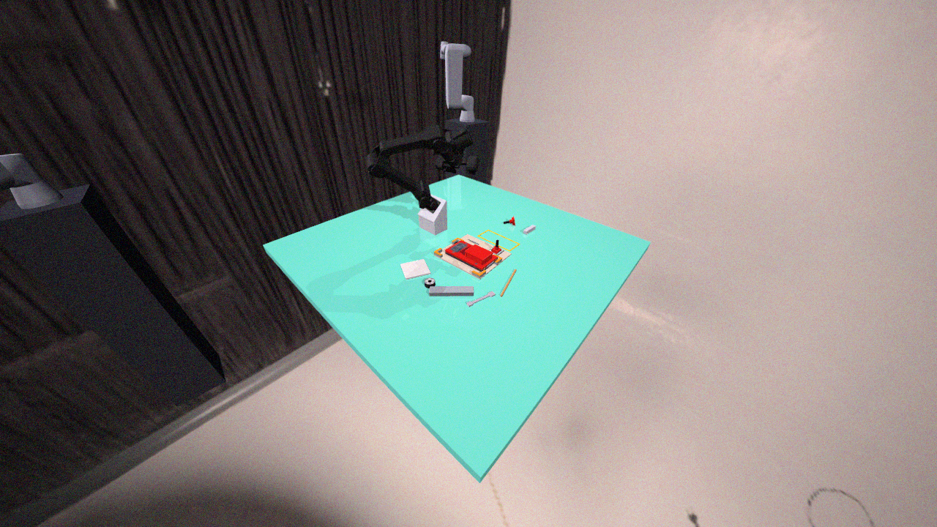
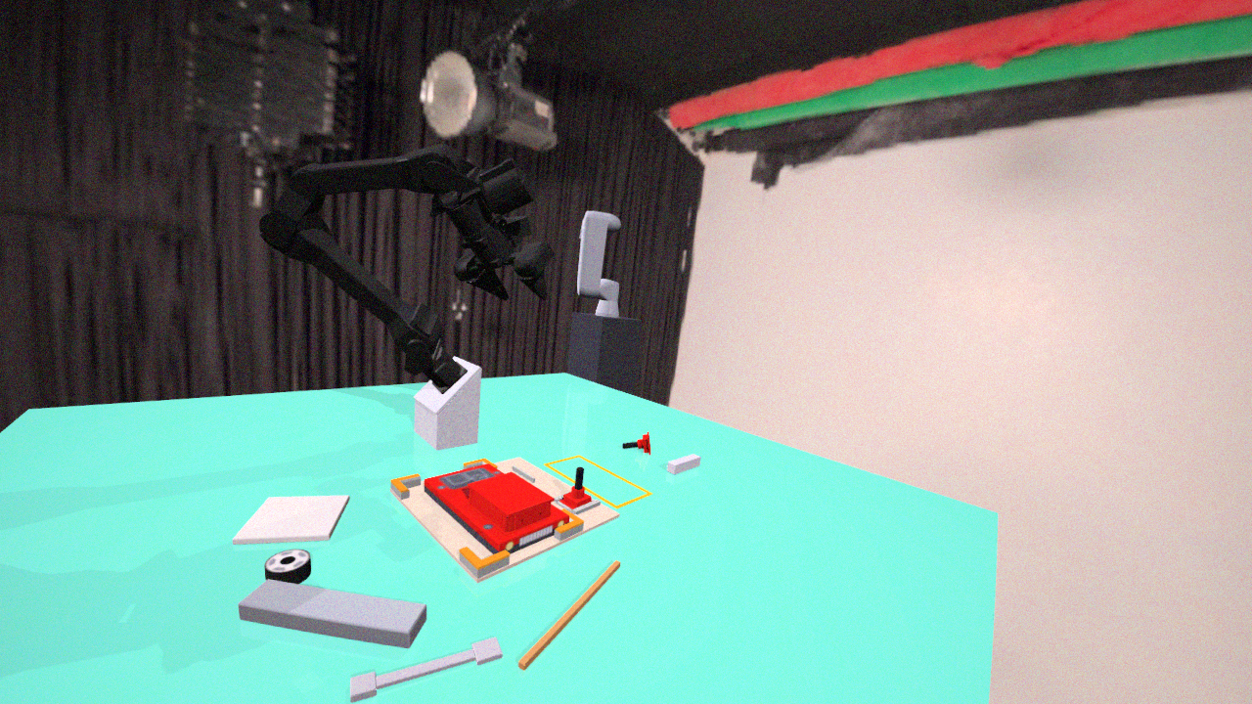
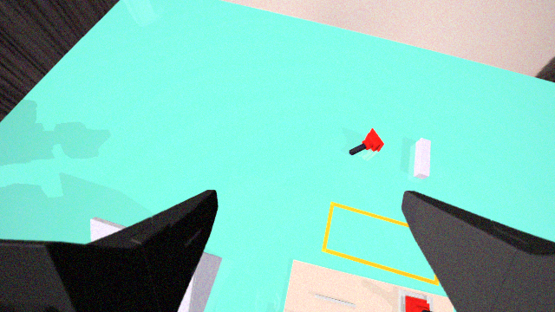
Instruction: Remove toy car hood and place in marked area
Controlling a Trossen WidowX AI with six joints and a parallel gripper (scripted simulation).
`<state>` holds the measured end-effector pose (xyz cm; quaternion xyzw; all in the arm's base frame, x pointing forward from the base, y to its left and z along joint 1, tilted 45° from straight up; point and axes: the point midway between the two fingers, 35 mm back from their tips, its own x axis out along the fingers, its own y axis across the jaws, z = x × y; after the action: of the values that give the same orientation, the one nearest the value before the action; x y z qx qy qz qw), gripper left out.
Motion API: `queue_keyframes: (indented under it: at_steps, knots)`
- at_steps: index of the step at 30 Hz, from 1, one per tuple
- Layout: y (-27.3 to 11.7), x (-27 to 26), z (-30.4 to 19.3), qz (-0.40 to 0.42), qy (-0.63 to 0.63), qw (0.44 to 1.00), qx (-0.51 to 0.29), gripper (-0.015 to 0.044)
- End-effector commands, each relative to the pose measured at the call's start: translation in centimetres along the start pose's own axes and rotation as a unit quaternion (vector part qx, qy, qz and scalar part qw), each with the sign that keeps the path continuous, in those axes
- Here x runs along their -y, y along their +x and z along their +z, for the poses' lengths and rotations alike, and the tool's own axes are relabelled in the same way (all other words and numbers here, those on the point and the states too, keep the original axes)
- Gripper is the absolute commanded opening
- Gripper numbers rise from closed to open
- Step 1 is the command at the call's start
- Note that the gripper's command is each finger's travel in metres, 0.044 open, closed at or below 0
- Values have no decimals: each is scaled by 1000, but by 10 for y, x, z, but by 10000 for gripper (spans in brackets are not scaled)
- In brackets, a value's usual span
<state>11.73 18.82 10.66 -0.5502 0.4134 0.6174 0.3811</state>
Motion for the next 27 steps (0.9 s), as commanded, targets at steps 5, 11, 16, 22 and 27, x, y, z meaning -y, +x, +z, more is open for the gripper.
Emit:
queue_keyframes:
  at_steps: [5,11,16,22,27]
  knots:
    - [5,95,-82,-95,360,918,-134,440]
    - [10,139,-162,-178,574,770,-214,440]
    - [14,157,-231,-251,697,617,-265,440]
    - [17,154,-253,-276,729,561,-280,440]
    - [17,154,-253,-276,729,561,-280,440]
